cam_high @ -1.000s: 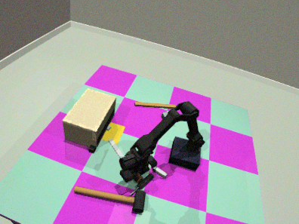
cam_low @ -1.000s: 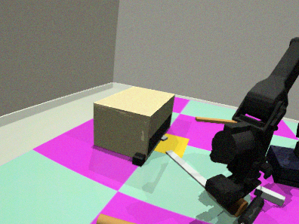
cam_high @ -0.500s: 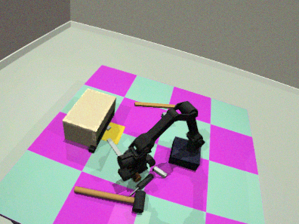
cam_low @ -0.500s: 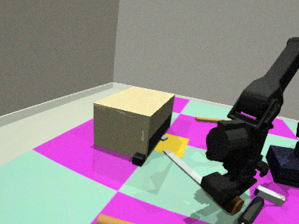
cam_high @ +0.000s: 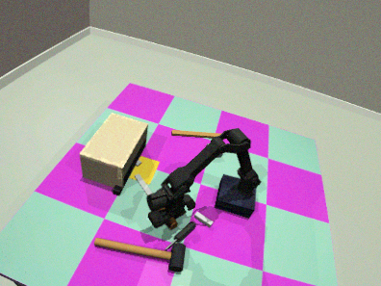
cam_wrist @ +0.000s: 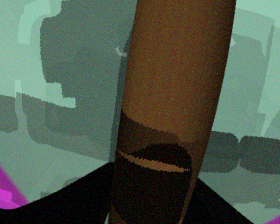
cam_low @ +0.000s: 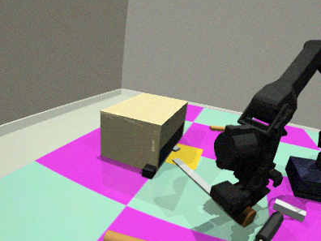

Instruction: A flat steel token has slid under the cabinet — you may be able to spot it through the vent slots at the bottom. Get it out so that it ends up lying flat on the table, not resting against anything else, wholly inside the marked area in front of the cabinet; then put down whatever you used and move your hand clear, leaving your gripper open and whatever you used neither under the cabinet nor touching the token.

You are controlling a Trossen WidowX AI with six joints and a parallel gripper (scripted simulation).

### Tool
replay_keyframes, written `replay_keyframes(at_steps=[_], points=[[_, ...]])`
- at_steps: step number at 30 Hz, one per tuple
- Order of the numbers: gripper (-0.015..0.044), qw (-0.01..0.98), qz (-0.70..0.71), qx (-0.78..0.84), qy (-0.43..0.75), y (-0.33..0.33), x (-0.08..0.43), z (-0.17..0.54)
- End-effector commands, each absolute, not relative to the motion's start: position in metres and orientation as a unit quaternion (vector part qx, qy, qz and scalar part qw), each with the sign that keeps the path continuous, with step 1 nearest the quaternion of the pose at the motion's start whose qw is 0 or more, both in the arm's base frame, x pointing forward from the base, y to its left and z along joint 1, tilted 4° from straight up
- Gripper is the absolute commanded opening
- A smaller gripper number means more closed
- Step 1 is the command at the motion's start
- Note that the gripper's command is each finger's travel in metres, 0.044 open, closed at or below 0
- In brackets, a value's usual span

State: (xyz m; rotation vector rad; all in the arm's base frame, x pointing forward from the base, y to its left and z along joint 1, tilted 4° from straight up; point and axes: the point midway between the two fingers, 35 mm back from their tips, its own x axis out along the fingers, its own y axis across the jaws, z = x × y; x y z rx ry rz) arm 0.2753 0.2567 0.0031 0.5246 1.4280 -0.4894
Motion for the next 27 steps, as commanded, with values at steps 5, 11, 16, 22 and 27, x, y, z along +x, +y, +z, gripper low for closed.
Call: replay_keyframes(at_steps=[5, 11, 16, 22, 27], points=[[0.0200, 0.697, -0.219, 0.235, 0.640, 0.2568, 0.2753, 0.0031], [0.0270, 0.699, -0.219, 0.236, 0.639, 0.2568, 0.2753, 0.0031], [0.0270, 0.699, -0.219, 0.236, 0.639, 0.2569, 0.2752, 0.0025], [0.0270, 0.699, -0.219, 0.236, 0.639, 0.2569, 0.2748, 0.0017], [0.0270, 0.698, -0.219, 0.236, 0.639, 0.2565, 0.2745, -0.0016]])
